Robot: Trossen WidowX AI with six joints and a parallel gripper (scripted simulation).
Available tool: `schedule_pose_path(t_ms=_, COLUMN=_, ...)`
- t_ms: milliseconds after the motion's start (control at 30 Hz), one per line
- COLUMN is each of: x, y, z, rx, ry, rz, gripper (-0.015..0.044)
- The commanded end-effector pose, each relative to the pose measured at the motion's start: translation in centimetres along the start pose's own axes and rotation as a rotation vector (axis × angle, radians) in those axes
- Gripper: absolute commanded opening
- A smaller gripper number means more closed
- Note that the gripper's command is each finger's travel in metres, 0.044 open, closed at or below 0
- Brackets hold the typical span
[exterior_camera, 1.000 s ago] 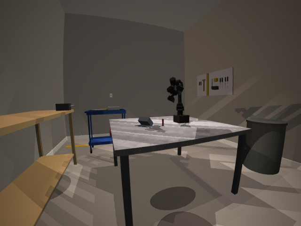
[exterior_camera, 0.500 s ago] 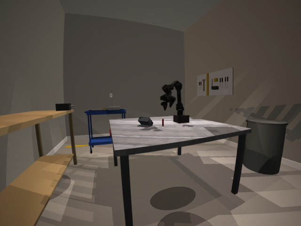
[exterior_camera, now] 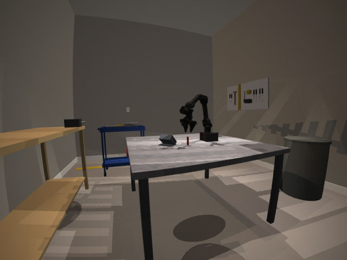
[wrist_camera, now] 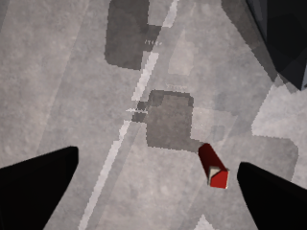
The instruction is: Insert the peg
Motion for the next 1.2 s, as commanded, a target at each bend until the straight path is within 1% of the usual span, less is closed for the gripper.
schedule_pose_path(t_ms=0, x=-3.0, y=0.9, z=-1.3, rx=0.083, ry=0.084, rz=0.012, gripper=0.044)
schedule_pose_path(t_ms=133, x=-4.6, y=1.7, z=-1.7, rx=0.129, ry=0.122, rz=0.018, gripper=0.044)
schedule_pose_path(t_ms=433, x=-4.6, y=1.7, z=-2.0, rx=0.129, ry=0.122, rz=0.018, gripper=0.044)
schedule_pose_path(t_ms=1167, x=-5.0, y=2.1, z=-5.6, rx=0.129, ry=0.122, rz=0.018, gripper=0.044)
Point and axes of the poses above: the point midway between the two fingers, 35 mm back from their tips, its own z axis back along the fingers, its own x axis across the jaws, y = z × x, the point moved 2 cm from there along z, back along the fingers, and after that the axes turned 5 degrees about -z, right-handed, at the moved point
